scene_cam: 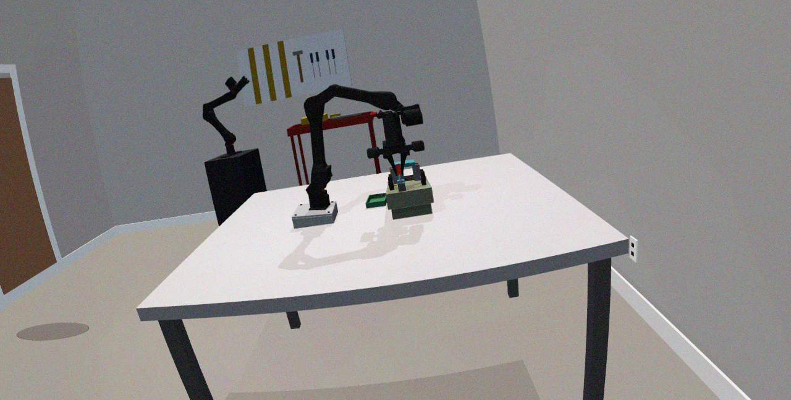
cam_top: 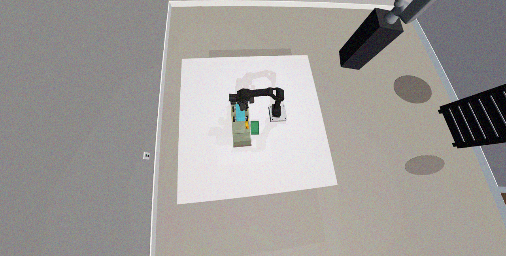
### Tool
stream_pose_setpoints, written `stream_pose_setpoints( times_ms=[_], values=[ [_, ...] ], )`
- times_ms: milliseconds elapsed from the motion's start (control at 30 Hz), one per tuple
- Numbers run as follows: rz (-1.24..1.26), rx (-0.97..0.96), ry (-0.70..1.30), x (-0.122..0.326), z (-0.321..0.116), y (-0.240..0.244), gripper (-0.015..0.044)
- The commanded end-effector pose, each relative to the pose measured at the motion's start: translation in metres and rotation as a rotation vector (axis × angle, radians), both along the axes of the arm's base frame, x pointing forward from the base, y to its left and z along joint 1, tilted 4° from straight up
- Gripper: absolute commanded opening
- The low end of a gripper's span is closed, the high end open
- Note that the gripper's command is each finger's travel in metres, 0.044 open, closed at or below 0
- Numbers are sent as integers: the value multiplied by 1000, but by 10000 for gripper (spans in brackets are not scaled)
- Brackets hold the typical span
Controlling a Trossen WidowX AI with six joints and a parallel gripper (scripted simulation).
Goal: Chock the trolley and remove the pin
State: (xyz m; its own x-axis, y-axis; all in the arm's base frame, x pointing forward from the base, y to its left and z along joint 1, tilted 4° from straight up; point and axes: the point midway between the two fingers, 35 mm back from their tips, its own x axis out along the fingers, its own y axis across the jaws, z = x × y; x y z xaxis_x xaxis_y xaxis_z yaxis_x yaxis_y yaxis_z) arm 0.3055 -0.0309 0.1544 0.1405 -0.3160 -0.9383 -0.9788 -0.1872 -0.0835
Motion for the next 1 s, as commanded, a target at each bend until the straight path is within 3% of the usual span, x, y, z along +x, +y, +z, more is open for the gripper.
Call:
stream_pose_setpoints(
  times_ms=[0, 967],
  values=[
    [2, 0, -5, 0, 5, 1, 0],
    [2, 0, -5, -3, 21, 5, 0]
  ],
)
